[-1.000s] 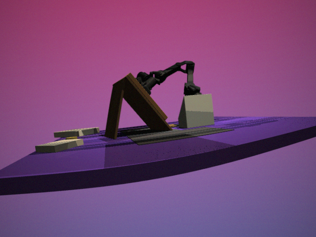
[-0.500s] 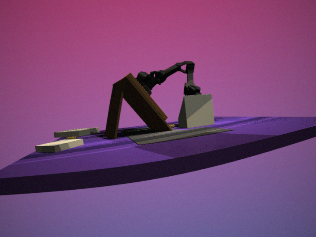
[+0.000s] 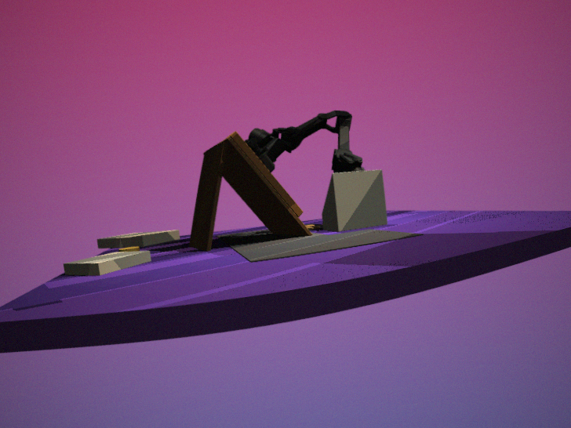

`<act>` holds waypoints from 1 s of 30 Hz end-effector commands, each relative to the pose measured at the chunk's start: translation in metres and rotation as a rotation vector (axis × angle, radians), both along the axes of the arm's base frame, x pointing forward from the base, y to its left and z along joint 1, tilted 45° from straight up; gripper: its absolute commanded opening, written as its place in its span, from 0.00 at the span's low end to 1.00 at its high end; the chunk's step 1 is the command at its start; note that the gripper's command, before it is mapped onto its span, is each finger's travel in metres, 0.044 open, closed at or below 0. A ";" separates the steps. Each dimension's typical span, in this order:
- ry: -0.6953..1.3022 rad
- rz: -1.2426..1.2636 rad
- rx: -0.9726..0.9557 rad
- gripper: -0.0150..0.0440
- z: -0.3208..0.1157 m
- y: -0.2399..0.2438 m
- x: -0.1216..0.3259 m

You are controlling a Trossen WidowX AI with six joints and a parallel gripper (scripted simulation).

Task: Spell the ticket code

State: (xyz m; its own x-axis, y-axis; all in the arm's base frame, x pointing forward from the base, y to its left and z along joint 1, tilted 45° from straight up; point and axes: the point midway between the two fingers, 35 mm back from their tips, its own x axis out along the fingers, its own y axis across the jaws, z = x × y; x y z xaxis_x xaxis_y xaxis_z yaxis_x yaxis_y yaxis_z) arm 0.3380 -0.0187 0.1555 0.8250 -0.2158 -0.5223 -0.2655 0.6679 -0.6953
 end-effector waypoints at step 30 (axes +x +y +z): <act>0.001 -0.007 0.002 0.25 -0.015 0.013 -0.005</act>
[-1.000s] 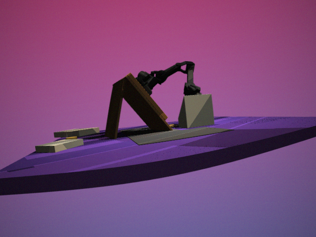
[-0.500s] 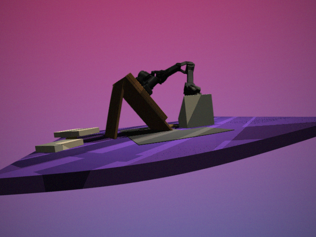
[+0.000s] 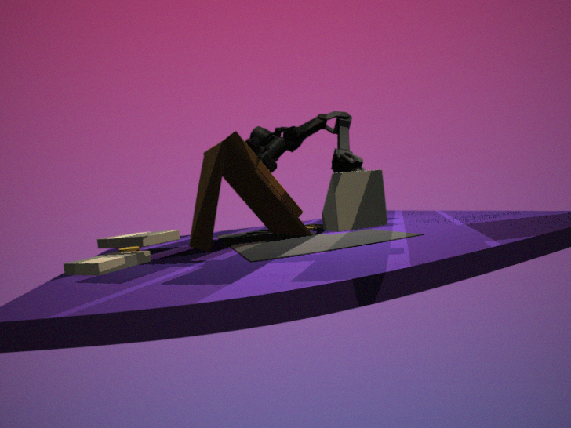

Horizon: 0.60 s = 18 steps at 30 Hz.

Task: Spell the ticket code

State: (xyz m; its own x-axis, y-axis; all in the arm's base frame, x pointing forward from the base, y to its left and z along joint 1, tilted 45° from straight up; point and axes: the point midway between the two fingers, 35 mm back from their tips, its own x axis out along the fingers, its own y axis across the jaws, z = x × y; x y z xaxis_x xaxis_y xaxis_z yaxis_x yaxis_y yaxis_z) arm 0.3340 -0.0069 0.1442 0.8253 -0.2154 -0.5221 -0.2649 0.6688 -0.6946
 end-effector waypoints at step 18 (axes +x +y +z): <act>0.002 -0.007 0.001 0.25 -0.013 0.009 -0.005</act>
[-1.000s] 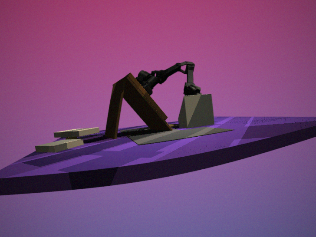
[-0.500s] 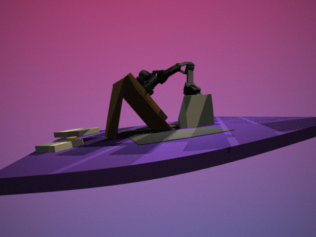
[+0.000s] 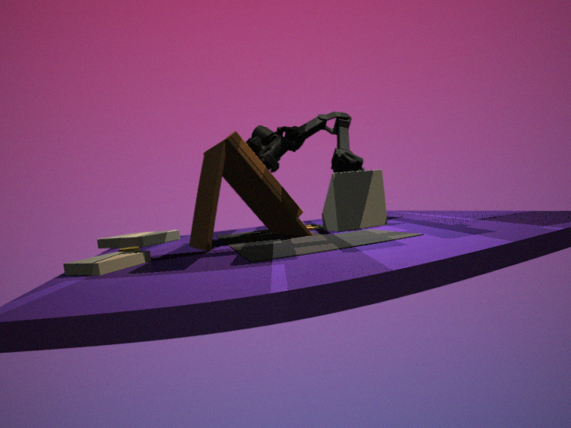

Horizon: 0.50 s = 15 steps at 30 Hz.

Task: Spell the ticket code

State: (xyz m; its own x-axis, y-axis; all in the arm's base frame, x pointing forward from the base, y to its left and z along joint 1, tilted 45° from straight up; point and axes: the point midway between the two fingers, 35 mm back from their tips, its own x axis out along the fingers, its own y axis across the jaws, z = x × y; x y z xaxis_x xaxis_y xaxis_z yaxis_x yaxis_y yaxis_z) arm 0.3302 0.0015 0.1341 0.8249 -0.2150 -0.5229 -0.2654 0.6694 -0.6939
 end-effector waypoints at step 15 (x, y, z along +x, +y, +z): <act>0.002 -0.007 0.001 0.25 -0.010 0.008 -0.004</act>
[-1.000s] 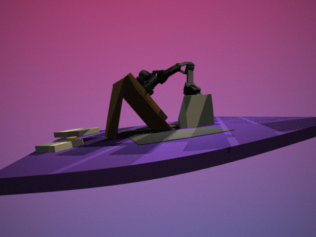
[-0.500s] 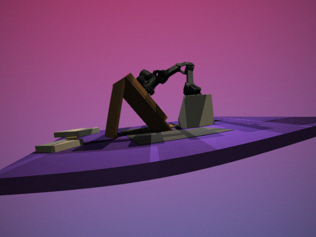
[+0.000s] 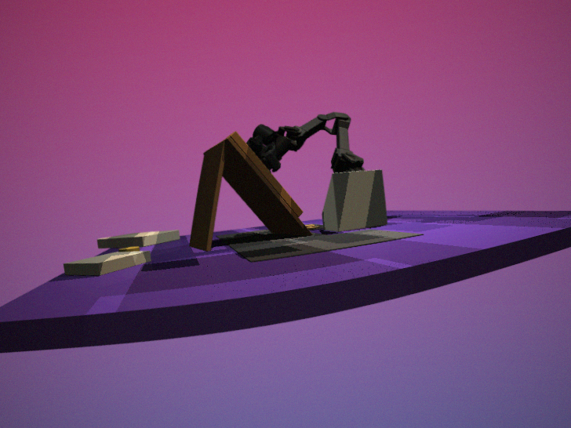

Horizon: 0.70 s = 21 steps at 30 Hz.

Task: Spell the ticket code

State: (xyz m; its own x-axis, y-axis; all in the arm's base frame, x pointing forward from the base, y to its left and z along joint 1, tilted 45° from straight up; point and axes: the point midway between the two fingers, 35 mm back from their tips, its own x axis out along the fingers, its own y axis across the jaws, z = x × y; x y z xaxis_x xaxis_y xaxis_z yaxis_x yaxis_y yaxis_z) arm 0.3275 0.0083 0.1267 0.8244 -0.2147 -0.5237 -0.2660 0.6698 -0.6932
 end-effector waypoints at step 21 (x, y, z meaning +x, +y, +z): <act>0.001 -0.006 0.001 0.25 -0.013 0.010 -0.005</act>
